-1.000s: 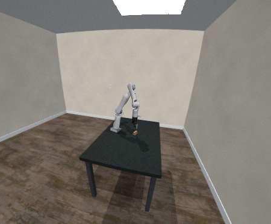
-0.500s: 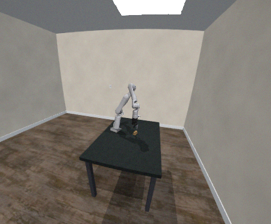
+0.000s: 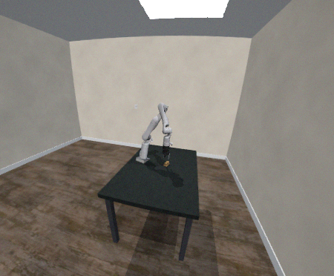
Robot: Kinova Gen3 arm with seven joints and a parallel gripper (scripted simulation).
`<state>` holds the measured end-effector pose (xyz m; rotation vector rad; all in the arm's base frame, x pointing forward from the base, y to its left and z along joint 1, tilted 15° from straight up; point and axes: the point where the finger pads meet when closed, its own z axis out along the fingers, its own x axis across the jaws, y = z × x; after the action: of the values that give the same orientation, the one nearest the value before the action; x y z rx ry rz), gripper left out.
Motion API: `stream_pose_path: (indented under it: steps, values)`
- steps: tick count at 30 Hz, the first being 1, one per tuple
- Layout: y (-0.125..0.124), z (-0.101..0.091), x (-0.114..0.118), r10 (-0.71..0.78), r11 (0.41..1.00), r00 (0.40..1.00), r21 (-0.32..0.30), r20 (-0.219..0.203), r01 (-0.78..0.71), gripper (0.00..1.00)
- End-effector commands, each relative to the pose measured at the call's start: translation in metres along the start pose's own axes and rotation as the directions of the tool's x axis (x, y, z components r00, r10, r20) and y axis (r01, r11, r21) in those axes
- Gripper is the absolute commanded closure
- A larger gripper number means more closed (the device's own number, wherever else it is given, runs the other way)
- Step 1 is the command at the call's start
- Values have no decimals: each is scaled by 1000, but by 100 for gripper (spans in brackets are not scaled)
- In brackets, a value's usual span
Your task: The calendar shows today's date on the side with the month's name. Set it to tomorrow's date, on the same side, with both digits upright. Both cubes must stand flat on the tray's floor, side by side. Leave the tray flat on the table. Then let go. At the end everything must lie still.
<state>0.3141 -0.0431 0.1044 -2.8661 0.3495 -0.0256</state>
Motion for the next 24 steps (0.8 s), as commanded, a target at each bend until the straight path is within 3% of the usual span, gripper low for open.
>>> stream_pose_path:
  steps: [1, 6, 7, 24]
  values:
    - [1, 0, 0, 0, 1000, 1000, 0, -1, 0, 0]
    - [1, 0, 0, -1, 1000, 1000, 0, -1, 1, 0]
    - [1, 0, 0, -1, 1000, 1000, 0, -1, 1, 13]
    - [1, 0, 0, -1, 1000, 1000, 0, -1, 1, 13]
